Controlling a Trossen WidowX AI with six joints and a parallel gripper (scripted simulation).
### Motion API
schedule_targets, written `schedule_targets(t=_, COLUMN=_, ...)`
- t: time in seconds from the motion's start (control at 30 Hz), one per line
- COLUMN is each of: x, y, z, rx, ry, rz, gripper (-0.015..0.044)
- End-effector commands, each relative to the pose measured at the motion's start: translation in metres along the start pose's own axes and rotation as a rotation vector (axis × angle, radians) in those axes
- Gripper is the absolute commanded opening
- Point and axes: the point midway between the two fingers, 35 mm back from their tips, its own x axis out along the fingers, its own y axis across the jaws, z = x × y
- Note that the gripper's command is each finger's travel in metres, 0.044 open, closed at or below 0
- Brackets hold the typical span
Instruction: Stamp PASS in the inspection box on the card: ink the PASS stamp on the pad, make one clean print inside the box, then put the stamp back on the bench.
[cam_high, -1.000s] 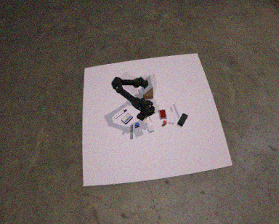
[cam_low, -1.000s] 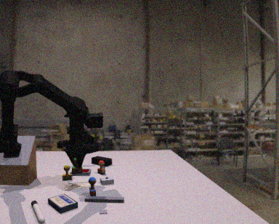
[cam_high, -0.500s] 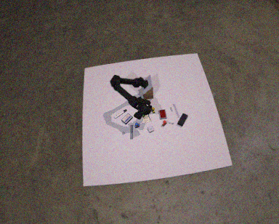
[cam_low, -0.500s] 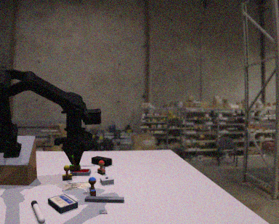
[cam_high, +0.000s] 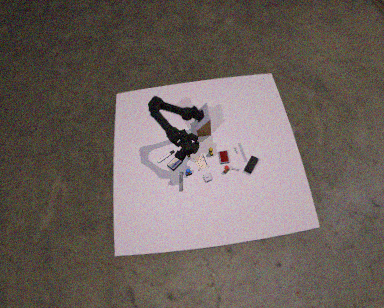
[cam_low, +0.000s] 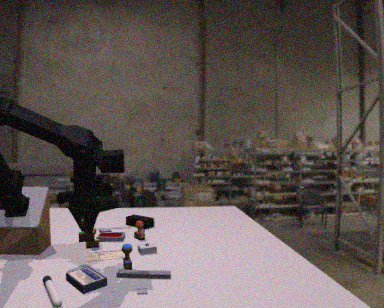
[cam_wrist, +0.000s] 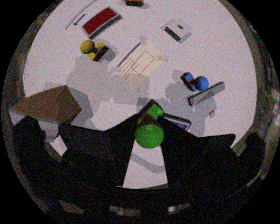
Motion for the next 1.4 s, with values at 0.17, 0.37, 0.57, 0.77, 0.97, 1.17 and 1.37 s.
schedule_targets(t=0.17, x=0.001, y=0.003, z=-0.028, rx=-0.005, ry=0.009, rz=-0.003, gripper=0.0)
schedule_targets(t=0.37, x=0.007, y=0.003, z=-0.028, rx=-0.005, ry=0.007, rz=-0.002, gripper=0.0)
schedule_targets(t=0.57, x=0.016, y=0.003, z=-0.027, rx=-0.005, ry=0.006, rz=0.0, gripper=0.0)
schedule_targets(t=0.77, x=0.026, y=0.002, z=-0.026, rx=-0.005, ry=0.005, rz=0.001, gripper=0.0)
schedule_targets(t=0.97, x=0.036, y=0.002, z=-0.026, rx=-0.005, ry=0.004, rz=0.001, gripper=0.0)
schedule_targets(t=1.17, x=0.046, y=0.002, z=-0.027, rx=-0.005, ry=0.005, rz=0.0, gripper=0.0)
schedule_targets(t=1.37, x=0.056, y=0.002, z=-0.028, rx=-0.005, ry=0.007, rz=-0.002, gripper=0.0)
